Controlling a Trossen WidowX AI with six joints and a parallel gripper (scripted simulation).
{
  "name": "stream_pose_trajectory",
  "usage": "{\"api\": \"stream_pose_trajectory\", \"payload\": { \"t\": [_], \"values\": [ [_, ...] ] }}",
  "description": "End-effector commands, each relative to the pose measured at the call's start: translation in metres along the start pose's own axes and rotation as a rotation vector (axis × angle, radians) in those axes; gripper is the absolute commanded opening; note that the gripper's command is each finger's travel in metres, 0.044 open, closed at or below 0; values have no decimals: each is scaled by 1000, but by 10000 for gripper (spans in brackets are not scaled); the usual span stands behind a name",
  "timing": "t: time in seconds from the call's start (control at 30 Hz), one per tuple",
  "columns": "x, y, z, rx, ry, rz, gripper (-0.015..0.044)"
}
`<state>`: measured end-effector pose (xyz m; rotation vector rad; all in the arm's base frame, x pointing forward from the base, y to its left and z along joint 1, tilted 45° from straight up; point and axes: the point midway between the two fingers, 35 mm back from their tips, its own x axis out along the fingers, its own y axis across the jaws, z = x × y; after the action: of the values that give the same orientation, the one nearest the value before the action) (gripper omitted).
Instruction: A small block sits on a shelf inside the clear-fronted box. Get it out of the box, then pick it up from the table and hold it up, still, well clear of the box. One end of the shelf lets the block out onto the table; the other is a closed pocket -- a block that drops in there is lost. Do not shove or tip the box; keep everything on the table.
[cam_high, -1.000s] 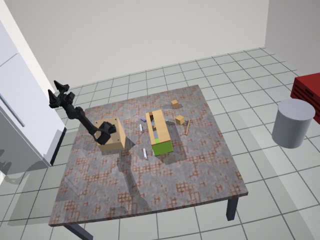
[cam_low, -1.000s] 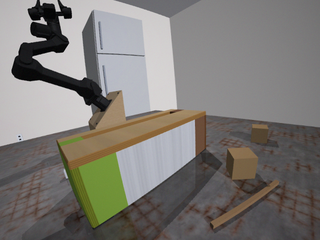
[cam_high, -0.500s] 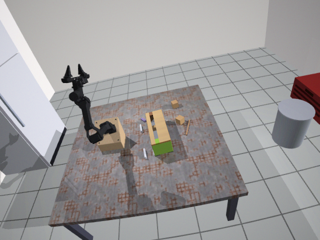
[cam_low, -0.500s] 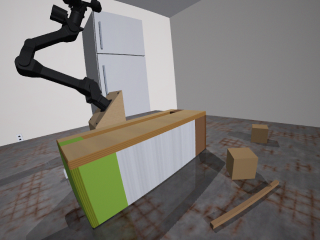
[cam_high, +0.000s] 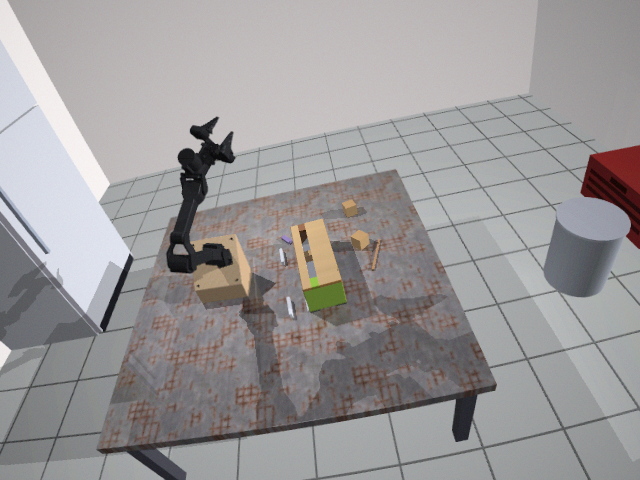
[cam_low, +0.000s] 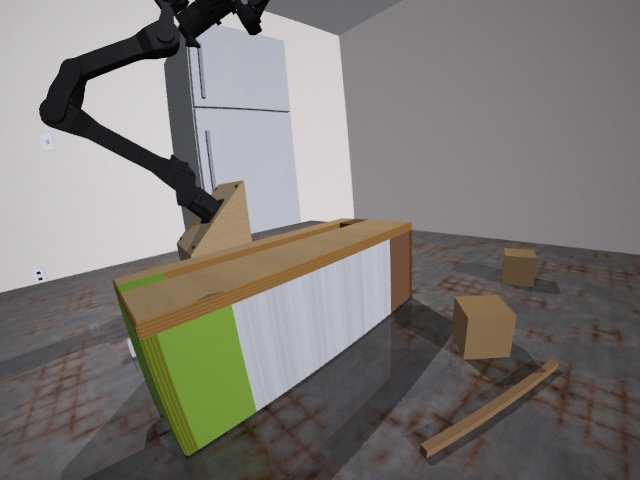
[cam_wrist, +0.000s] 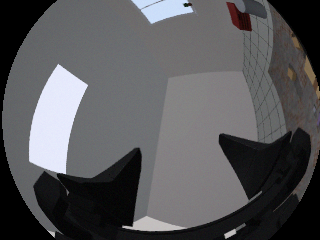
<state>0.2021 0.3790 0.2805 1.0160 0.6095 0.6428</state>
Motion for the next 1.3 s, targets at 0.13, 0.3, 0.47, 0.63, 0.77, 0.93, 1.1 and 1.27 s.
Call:
{"api": "stream_pose_trajectory", "payload": {
  "t": [0.13,0.3,0.47,0.63,0.77,0.93,1.1,1.27],
  "values": [
    [22,-106,73,72,-127,-371,400],
    [12,-169,116,116,-203,-597,400],
    [-15,-233,156,194,-283,-848,400],
    [-61,-295,186,328,-379,-1120,400],
    [-110,-337,202,462,-461,-1349,400],
    [-179,-374,211,648,-556,-1631,400],
    [-212,-385,211,742,-594,-1763,400],
    [-213,-385,211,742,-594,-1763,400]
  ]
}}
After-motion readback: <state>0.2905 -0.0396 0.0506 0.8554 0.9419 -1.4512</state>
